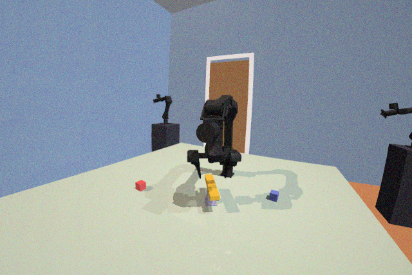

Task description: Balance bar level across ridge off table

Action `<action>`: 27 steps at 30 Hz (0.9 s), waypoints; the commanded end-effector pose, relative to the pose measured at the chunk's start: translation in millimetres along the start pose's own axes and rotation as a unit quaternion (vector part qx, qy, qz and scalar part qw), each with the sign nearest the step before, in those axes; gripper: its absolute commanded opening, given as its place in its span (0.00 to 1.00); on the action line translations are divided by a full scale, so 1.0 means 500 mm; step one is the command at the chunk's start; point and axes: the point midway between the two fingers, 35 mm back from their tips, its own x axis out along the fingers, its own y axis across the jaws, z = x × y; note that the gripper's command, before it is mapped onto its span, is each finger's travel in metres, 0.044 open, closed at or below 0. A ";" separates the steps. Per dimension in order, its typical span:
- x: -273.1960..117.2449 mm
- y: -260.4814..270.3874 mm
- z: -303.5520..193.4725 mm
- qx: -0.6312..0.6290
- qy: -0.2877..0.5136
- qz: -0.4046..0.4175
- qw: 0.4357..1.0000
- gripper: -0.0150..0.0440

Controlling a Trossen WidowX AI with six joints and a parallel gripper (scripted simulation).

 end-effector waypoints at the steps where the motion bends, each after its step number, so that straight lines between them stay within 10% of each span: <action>1: -0.080 0.003 -0.005 0.000 -0.004 -0.002 1.000 1.00; 27: -0.094 0.004 -0.008 0.000 -0.004 -0.002 1.000 1.00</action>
